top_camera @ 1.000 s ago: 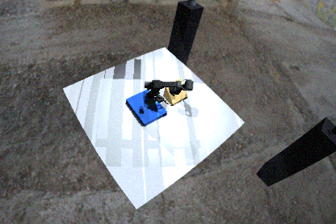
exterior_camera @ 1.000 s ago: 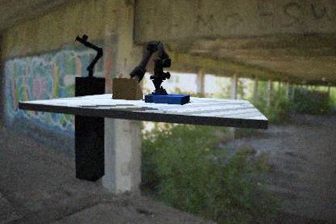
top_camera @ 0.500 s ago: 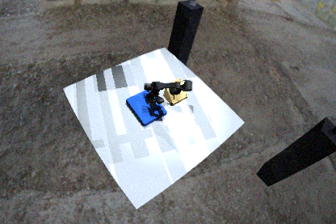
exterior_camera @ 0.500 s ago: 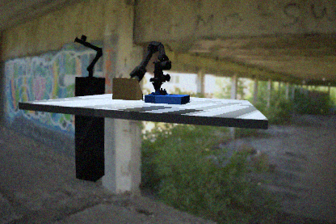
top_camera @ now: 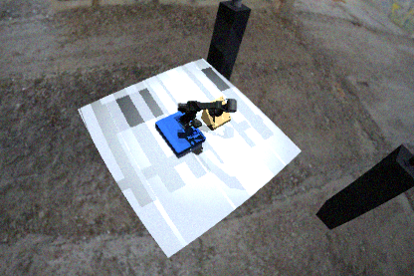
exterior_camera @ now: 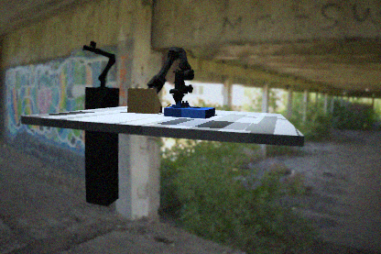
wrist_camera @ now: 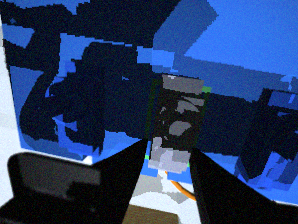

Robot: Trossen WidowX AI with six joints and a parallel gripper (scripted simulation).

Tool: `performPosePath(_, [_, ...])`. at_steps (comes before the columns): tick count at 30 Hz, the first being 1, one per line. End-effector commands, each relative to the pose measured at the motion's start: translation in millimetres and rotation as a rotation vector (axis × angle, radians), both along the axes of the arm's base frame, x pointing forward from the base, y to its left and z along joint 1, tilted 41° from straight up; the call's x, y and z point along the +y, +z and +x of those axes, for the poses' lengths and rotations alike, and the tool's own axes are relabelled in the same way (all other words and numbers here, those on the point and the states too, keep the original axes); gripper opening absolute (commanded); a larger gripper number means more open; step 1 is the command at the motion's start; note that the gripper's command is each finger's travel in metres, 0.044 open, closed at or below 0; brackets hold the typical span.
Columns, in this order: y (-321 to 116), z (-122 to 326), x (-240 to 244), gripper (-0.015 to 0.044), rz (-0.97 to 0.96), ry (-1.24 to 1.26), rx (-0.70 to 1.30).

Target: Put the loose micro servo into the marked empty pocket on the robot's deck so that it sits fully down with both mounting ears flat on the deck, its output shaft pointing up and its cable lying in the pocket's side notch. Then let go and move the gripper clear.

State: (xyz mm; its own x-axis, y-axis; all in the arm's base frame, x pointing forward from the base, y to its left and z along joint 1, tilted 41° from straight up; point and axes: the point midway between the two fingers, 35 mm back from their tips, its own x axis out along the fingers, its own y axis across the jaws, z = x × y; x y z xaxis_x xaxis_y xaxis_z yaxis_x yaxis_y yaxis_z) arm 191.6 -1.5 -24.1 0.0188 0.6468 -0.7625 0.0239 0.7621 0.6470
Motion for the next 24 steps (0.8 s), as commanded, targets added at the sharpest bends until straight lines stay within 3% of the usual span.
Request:
performPosePath(1, [9,1,-9,0.0187,-0.005,-0.001,-0.005])
performPosePath(8, [26,-3,-22,0.0187,-0.006,-0.001,-0.004])
performPosePath(18, [53,63,-51,0.044,-0.006,-0.004,-0.008])
performPosePath(24, [76,107,-67,0.044,-0.008,-0.001,-0.011])
